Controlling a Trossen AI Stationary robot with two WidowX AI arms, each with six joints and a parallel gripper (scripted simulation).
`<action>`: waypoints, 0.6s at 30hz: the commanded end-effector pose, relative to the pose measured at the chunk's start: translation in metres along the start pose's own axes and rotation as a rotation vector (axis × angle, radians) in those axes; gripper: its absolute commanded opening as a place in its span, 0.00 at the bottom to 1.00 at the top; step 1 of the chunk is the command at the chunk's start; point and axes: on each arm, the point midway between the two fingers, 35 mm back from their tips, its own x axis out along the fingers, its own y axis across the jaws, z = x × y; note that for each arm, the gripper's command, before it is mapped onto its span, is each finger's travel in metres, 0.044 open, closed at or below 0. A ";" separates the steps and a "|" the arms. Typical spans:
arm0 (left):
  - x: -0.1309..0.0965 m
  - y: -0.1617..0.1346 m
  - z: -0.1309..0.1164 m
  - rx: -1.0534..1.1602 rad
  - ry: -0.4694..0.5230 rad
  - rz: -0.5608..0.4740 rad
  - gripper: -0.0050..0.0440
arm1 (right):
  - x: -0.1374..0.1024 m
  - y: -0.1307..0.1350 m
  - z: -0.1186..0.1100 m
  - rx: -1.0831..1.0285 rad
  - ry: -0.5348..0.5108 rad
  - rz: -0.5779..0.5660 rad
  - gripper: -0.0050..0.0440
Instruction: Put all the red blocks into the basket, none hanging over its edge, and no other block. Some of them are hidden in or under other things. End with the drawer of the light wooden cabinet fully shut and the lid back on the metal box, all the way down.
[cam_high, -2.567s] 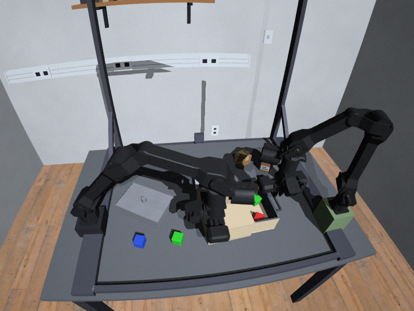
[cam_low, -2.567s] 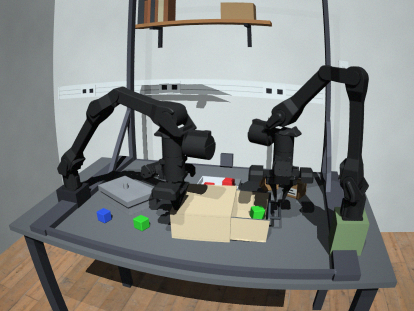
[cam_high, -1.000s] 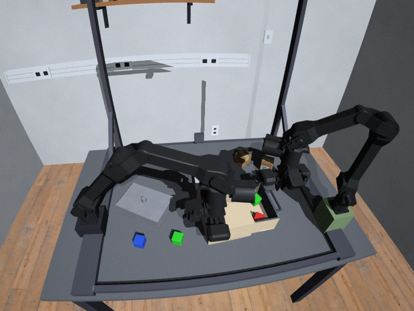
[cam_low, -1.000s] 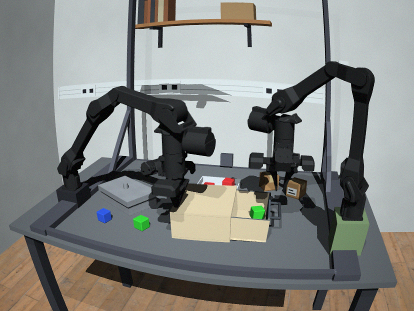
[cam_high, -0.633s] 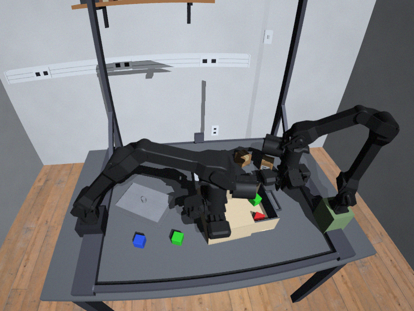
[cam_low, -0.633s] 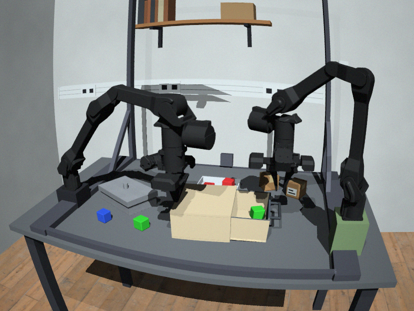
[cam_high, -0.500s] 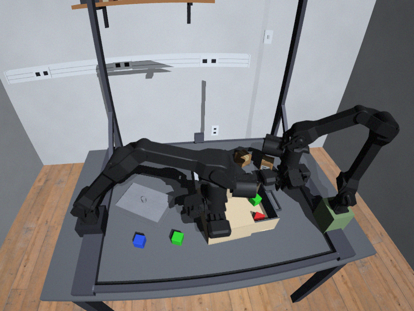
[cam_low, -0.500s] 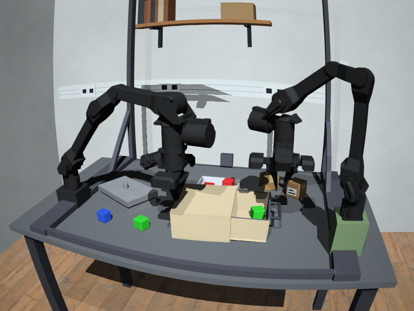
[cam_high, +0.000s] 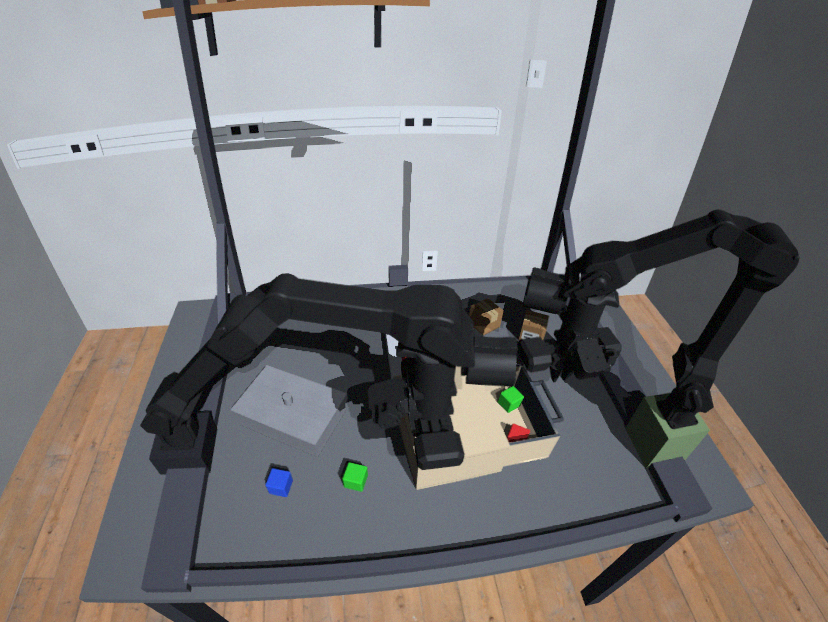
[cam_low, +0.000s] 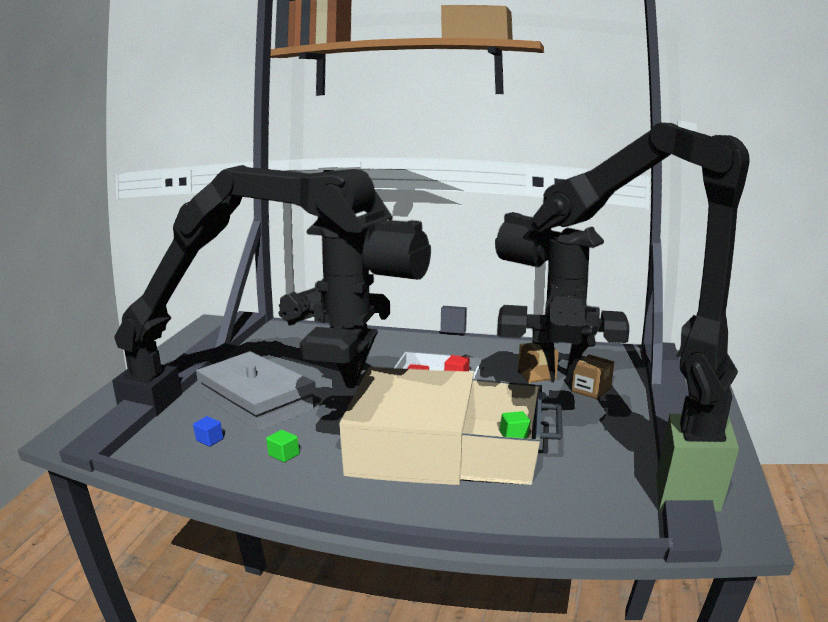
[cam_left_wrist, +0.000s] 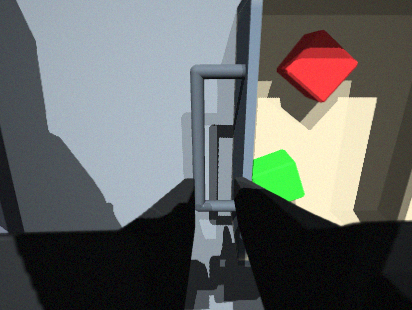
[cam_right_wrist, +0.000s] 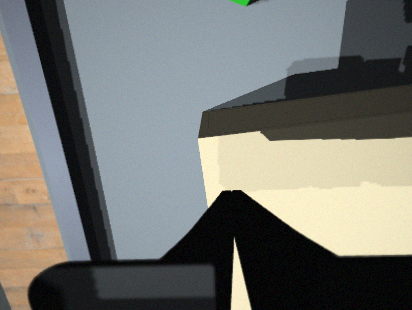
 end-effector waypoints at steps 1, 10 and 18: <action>-0.011 -0.007 -0.005 0.004 0.020 -0.043 0.28 | -0.012 0.003 -0.003 0.006 0.028 0.010 0.00; -0.017 -0.024 0.000 0.142 0.068 -0.160 0.56 | -0.041 -0.011 -0.005 -0.286 0.174 0.059 0.00; -0.032 -0.045 0.002 0.290 0.094 -0.306 0.56 | -0.065 -0.019 -0.008 -0.567 0.307 0.146 0.00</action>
